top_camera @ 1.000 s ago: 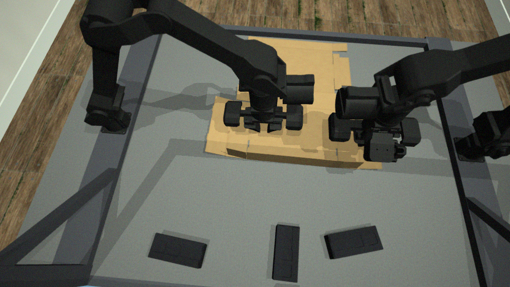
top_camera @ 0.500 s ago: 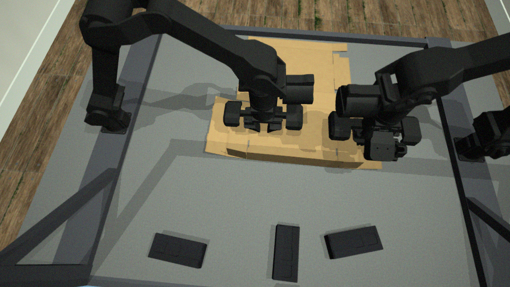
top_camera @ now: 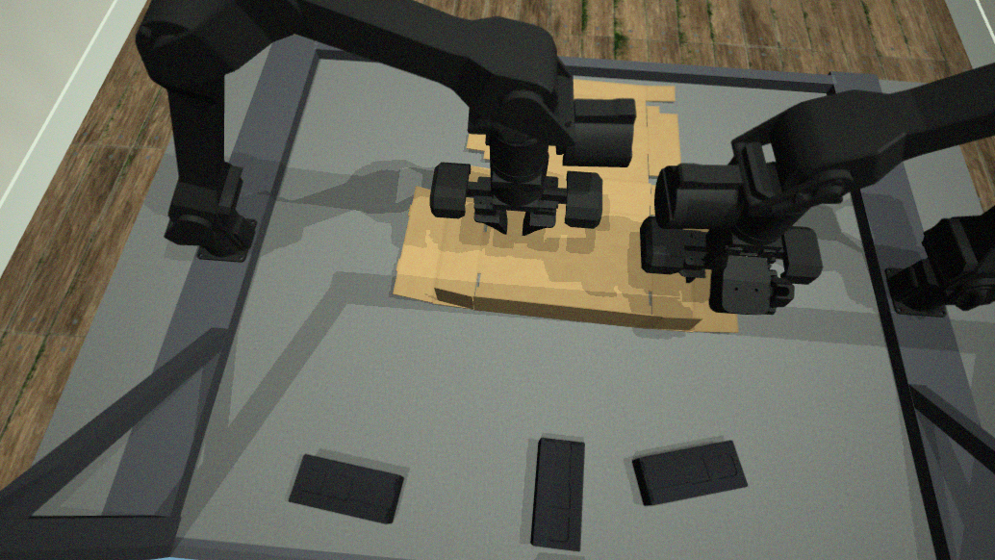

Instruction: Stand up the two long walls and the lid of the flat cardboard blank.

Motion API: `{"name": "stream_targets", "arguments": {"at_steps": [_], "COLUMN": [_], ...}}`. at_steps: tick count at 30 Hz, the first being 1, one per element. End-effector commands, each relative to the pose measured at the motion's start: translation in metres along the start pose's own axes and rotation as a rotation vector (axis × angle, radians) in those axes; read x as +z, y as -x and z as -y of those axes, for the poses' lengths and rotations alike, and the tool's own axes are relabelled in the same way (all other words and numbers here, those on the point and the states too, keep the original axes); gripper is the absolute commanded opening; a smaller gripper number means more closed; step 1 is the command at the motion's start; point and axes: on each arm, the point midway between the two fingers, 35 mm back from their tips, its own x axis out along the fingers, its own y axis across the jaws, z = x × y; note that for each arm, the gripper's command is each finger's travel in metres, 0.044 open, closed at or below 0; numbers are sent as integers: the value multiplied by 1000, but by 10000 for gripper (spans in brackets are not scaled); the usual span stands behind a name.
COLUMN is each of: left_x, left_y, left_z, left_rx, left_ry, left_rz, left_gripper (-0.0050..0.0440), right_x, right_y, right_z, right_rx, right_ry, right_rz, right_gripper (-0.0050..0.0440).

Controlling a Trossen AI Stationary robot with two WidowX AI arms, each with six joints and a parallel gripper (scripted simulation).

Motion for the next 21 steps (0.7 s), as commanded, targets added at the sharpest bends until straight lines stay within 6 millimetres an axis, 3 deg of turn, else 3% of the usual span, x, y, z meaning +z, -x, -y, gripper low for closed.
{"name": "stream_targets", "arguments": {"at_steps": [1, 5, 7, 9, 12, 21], "left_x": [0, 0, 0, 1, 2, 3], "left_y": [13, 13, 9, 10, 10, 10], "left_z": [1, 1, -2, -5, -14, -29], "left_rx": [-7, -7, -5, -5, -5, -4], "left_ry": [3, 3, 0, 0, 0, 1], "left_rz": [-3, -3, 0, 0, 0, 0], "left_gripper": [96, 96, 48, 0, 0, 0], "right_x": [0, 0, 0, -1, -5, -10], "right_y": [8, 8, 7, 7, 6, 5], "right_z": [4, 4, 4, 6, 10, 16], "right_rx": [-29, -29, -26, -26, -26, -26], "right_ry": [-2, -2, -33, -133, -358, -742], "right_rz": [-1, -1, 2, 3, 6, 11], "right_gripper": [146, 146, 98, 96, 96, 96]}}
